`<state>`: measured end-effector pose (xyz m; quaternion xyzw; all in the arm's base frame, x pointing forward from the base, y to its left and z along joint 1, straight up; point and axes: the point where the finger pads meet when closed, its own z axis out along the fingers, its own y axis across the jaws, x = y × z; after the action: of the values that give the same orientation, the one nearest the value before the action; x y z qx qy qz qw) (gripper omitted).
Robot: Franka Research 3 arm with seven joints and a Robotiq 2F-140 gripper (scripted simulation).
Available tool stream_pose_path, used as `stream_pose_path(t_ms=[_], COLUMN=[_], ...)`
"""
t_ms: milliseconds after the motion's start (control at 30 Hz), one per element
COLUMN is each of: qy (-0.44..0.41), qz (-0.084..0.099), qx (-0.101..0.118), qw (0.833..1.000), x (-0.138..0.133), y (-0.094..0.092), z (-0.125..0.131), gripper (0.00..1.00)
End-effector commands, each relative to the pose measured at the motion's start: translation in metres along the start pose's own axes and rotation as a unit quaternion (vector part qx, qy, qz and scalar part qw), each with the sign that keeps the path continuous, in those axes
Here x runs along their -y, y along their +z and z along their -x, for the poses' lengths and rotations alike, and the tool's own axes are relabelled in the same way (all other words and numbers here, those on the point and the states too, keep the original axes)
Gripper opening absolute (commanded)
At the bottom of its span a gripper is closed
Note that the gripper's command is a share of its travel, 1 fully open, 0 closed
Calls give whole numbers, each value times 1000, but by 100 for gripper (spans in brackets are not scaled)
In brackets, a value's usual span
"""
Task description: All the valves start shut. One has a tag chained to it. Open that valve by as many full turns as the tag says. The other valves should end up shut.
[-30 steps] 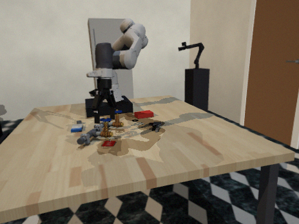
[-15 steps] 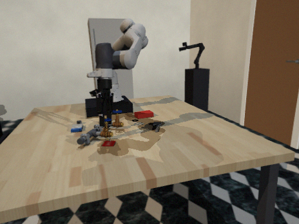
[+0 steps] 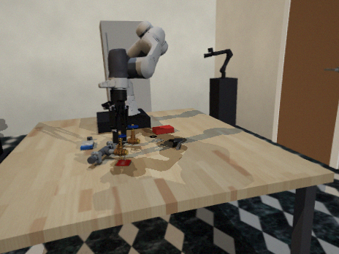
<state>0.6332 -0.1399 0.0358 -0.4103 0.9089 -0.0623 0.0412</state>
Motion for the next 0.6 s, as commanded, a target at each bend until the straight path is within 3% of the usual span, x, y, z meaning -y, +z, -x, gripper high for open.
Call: stream_pose_path(t_ms=[0, 300, 567], qy=[2, -33, -142], qz=[0, 0, 0], qx=[0, 0, 0], qw=[1000, 999, 990], x=[0, 0, 0], y=[0, 0, 0], z=[1, 1, 1], gripper=[10, 10, 10])
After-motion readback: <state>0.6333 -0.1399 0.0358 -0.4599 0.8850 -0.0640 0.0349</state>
